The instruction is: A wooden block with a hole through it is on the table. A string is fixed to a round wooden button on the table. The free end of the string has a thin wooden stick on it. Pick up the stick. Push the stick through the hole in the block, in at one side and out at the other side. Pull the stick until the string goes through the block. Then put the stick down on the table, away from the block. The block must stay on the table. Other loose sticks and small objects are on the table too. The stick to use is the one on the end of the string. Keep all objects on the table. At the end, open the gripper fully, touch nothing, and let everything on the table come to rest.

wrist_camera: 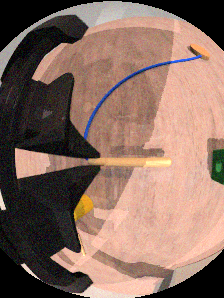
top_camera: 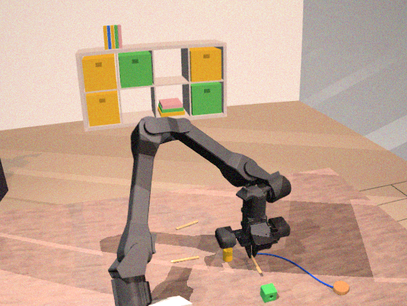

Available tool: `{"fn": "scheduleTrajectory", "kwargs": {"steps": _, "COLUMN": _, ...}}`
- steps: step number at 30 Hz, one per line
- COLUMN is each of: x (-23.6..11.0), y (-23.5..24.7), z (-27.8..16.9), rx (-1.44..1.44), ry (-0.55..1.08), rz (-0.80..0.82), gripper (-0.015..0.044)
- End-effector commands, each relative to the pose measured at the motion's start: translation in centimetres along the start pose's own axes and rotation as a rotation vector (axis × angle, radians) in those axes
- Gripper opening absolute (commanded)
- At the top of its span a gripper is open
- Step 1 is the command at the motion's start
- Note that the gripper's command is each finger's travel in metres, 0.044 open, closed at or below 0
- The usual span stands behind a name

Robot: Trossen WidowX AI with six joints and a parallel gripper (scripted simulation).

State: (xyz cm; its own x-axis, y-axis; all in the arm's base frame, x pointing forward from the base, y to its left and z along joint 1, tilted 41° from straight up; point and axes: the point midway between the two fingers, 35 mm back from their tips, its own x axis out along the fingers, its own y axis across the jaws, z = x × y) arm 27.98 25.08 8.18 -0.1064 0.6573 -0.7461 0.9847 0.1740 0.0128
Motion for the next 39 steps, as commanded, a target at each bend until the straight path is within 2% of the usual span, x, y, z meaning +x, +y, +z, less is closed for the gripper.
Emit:
{"fn": "scheduleTrajectory", "kwargs": {"steps": 1, "x": 0.3, "y": -0.4, "z": 0.9, "rx": 0.007, "ry": -0.002, "rz": -0.013, "gripper": 0.0000}}
{"fn": "scheduleTrajectory", "kwargs": {"steps": 39, "x": 0.3, "y": -0.8, "z": 5.6, "rx": 0.008, "ry": 0.003, "rz": -0.013, "gripper": 0.0000}}
